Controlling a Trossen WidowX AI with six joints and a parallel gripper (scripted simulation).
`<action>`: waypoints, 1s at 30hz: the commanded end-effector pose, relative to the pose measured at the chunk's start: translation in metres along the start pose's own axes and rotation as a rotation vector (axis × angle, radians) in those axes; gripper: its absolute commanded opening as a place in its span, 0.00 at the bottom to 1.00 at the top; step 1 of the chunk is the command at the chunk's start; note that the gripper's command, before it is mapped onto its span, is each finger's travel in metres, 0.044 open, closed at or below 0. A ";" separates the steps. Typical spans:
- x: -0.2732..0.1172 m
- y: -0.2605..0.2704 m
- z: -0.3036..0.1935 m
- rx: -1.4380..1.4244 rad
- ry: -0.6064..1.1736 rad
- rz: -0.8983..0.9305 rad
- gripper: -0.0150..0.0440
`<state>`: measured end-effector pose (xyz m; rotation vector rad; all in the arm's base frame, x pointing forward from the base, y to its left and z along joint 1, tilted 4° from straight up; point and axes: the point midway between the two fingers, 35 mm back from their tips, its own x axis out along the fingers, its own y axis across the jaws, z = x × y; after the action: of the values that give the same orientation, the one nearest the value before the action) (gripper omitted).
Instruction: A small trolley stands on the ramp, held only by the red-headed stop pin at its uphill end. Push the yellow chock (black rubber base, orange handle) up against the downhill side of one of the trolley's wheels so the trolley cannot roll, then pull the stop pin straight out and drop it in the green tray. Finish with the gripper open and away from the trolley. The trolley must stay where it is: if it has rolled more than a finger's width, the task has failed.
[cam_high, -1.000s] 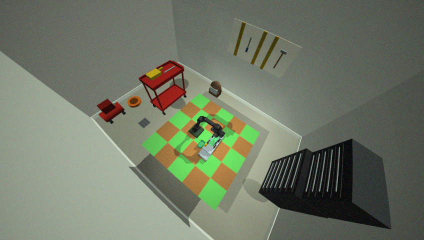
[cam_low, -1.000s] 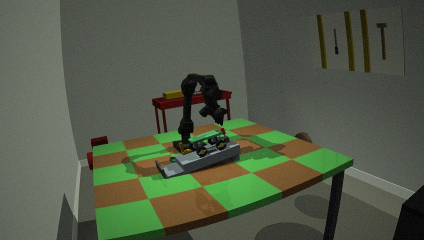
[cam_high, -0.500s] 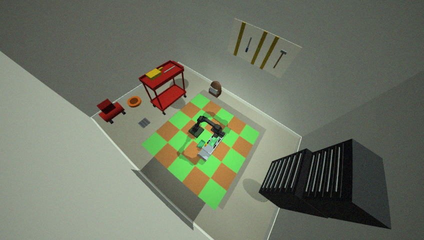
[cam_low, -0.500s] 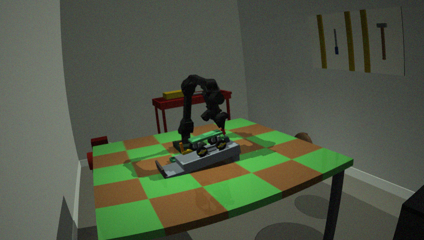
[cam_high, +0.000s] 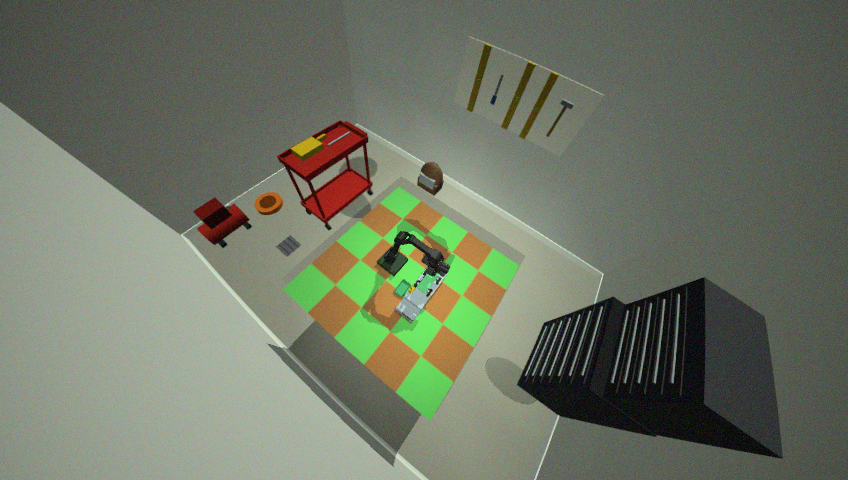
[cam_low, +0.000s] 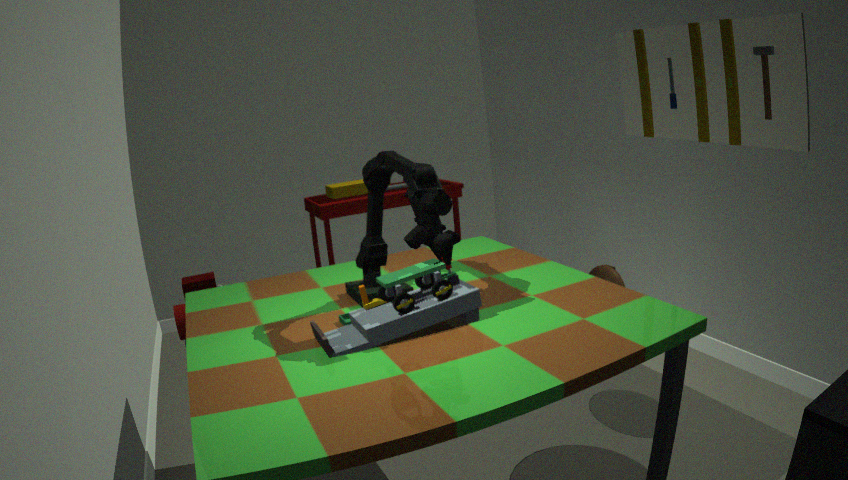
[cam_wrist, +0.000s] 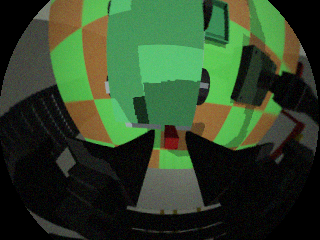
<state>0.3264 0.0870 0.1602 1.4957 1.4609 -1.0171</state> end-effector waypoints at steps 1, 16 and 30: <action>0.005 0.000 -0.001 0.004 0.005 0.002 0.58; 0.020 0.000 -0.001 -0.001 0.002 0.002 0.49; 0.019 0.000 -0.001 0.000 0.002 0.002 0.25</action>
<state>0.3264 0.0956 0.1420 1.4978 1.4609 -1.0151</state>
